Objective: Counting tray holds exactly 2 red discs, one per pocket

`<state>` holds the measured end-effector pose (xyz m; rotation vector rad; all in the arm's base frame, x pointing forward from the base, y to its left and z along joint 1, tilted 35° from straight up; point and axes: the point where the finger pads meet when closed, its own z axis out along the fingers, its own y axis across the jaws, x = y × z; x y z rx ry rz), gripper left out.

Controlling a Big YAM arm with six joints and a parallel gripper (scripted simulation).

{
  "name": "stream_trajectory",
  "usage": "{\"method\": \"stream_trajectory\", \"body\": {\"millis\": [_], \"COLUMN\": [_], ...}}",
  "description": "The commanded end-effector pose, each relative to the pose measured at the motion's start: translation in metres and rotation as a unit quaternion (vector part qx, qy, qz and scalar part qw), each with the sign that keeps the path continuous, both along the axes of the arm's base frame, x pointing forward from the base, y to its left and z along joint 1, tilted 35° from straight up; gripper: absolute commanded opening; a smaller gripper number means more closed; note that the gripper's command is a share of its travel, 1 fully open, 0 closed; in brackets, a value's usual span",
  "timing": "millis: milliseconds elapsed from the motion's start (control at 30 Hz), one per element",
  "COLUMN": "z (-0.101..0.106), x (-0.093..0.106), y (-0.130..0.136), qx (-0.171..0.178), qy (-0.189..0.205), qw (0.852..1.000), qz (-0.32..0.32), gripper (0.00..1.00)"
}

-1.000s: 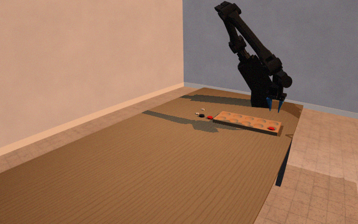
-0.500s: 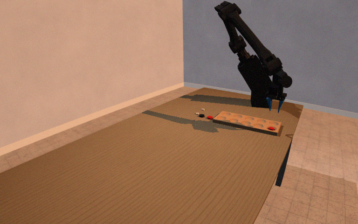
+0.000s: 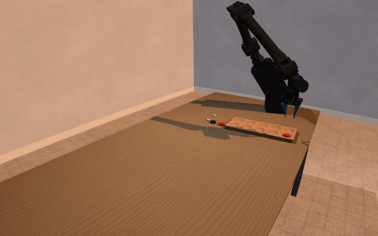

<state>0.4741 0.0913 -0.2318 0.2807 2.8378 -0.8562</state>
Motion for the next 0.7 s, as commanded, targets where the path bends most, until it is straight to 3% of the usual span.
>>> {"method": "stream_trajectory", "body": {"millis": [0, 67, 433, 567, 667], "z": [0.005, 0.009, 0.031, 0.058, 0.089], "x": [0.015, 0.013, 0.028, 0.047, 0.068], "y": [-0.001, 0.01, 0.003, 0.005, 0.006], "qx": [0.006, 0.006, 0.026, 0.05, 0.075], "qy": [-0.016, -0.015, -0.035, -0.06, -0.089], "qw": [1.0, 1.0, 0.999, 0.997, 0.993], "qz": [-0.012, 0.005, 0.001, 0.004, 0.01], "gripper": [0.45, 0.45, 0.45, 0.45, 0.45]}}
